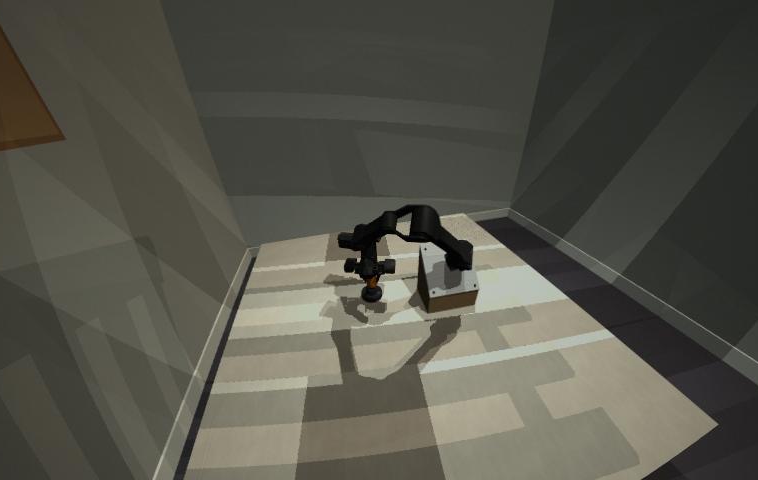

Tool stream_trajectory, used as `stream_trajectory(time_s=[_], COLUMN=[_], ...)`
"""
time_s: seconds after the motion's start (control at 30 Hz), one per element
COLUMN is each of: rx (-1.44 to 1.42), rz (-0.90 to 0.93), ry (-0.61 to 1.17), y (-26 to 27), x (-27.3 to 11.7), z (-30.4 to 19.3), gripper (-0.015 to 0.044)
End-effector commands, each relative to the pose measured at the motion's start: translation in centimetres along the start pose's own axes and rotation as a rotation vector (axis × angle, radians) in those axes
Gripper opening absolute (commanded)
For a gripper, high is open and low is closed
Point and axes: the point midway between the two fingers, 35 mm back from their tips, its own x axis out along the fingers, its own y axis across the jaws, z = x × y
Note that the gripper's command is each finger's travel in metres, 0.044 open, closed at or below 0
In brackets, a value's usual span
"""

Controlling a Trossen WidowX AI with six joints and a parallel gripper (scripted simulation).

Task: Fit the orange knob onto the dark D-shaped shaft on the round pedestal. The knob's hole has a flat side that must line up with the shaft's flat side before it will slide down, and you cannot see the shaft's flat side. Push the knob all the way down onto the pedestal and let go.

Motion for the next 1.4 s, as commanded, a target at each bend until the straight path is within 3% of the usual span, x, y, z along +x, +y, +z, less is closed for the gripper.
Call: stream_trajectory(time_s=[0.0,1.37], rx=[-0.001,-0.050], rz=[-0.005,-0.006], ry=[-0.003,-0.003], y=[-0.29,-0.74], x=[-0.40,0.08], z=[0.17,0.21], gripper=[0.0000,0.0000])
